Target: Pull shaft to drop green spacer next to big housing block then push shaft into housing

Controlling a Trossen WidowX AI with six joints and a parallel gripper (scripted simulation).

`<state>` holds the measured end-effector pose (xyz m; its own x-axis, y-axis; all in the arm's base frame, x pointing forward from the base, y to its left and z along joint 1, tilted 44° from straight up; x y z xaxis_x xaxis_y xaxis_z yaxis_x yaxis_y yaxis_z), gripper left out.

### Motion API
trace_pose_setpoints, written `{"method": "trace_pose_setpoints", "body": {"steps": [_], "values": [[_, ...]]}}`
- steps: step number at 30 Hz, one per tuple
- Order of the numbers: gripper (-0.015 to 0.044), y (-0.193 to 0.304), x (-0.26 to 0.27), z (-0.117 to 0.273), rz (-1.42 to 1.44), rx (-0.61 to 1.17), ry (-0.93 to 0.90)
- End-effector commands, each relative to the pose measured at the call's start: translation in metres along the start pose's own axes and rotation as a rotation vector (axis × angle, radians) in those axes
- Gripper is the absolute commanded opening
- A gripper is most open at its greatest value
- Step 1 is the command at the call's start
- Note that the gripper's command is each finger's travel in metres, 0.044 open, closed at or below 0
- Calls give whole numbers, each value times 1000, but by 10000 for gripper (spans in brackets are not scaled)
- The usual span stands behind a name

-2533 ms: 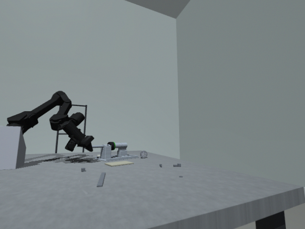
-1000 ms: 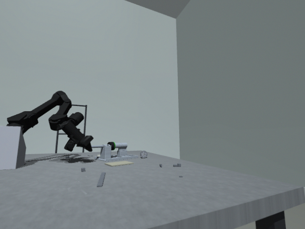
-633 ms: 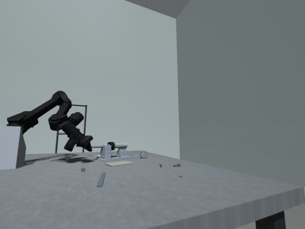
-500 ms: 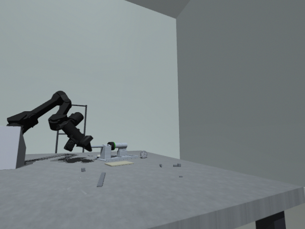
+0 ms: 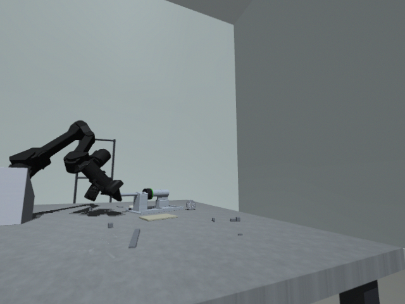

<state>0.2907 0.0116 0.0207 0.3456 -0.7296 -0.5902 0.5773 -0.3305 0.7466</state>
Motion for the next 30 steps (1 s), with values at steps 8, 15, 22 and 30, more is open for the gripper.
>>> {"method": "trace_pose_setpoints", "body": {"steps": [8,15,22,30], "values": [[0,-2,0,1,2,-3,0],[0,-3,0,2,2,-3,0],[0,-3,0,2,2,-3,0],[0,-4,0,3,2,-3,0]]}}
Point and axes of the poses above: the point midway between the two fingers, 35 mm back from their tips, its own z axis back along the fingers, its own x axis across the jaws, y = z × x, the point moved 5 cm from there along z, back along the fingers, and after that the axes turned 4 degrees about z, right-handed, at the moved point
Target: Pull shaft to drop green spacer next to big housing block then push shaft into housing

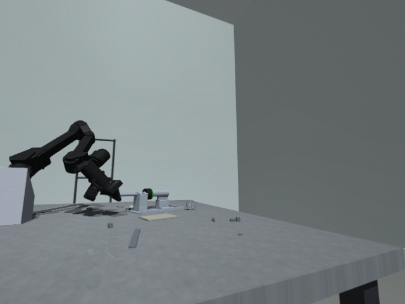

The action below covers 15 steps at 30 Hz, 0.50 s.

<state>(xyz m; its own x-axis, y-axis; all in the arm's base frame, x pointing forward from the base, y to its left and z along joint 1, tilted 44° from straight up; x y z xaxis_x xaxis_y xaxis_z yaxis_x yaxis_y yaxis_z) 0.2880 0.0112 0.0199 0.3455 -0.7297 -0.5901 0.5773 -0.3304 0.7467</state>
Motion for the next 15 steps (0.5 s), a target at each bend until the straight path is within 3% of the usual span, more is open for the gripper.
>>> {"method": "trace_pose_setpoints", "body": {"steps": [1,15], "values": [[0,-2,0,1,2,-3,1],[0,-3,0,2,2,-3,0]]}}
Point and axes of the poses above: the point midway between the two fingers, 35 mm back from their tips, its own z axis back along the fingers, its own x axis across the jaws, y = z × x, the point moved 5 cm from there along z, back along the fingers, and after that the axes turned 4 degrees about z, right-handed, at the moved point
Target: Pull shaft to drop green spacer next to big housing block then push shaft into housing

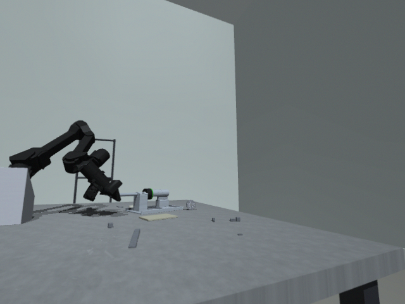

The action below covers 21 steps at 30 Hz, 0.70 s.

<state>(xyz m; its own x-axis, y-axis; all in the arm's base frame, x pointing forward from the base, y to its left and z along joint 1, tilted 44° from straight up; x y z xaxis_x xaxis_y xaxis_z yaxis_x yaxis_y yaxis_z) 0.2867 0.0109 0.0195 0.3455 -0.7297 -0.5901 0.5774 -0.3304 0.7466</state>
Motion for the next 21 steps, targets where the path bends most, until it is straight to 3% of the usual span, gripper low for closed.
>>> {"method": "trace_pose_setpoints", "body": {"steps": [1,21], "values": [[0,-2,0,1,2,-3,1],[0,-1,0,1,0,0,0]]}}
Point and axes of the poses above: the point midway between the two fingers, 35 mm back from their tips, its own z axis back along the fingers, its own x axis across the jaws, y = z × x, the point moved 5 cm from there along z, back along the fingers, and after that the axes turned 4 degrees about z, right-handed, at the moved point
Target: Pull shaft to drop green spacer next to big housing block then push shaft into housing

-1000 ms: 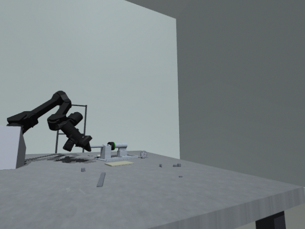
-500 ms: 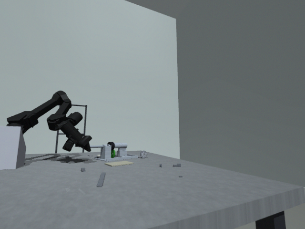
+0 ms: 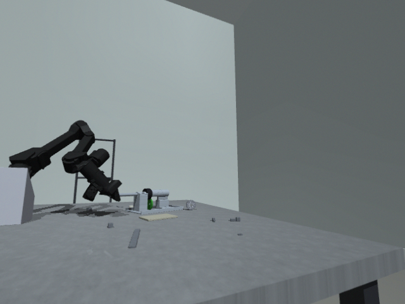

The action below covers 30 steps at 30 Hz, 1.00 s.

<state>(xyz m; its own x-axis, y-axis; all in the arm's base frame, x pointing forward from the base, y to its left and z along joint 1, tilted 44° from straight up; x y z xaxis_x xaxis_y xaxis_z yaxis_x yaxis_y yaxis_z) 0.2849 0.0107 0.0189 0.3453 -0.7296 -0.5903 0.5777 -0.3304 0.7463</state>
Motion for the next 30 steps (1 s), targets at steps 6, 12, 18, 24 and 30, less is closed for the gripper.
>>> {"method": "trace_pose_setpoints", "body": {"steps": [6,12,18,24,30], "values": [[0,0,0,0,0,0,0],[0,0,0,0,0,0,0],[0,2,0,-1,2,-2,1],[0,3,0,-2,2,-2,1],[0,5,1,-4,2,-2,1]]}}
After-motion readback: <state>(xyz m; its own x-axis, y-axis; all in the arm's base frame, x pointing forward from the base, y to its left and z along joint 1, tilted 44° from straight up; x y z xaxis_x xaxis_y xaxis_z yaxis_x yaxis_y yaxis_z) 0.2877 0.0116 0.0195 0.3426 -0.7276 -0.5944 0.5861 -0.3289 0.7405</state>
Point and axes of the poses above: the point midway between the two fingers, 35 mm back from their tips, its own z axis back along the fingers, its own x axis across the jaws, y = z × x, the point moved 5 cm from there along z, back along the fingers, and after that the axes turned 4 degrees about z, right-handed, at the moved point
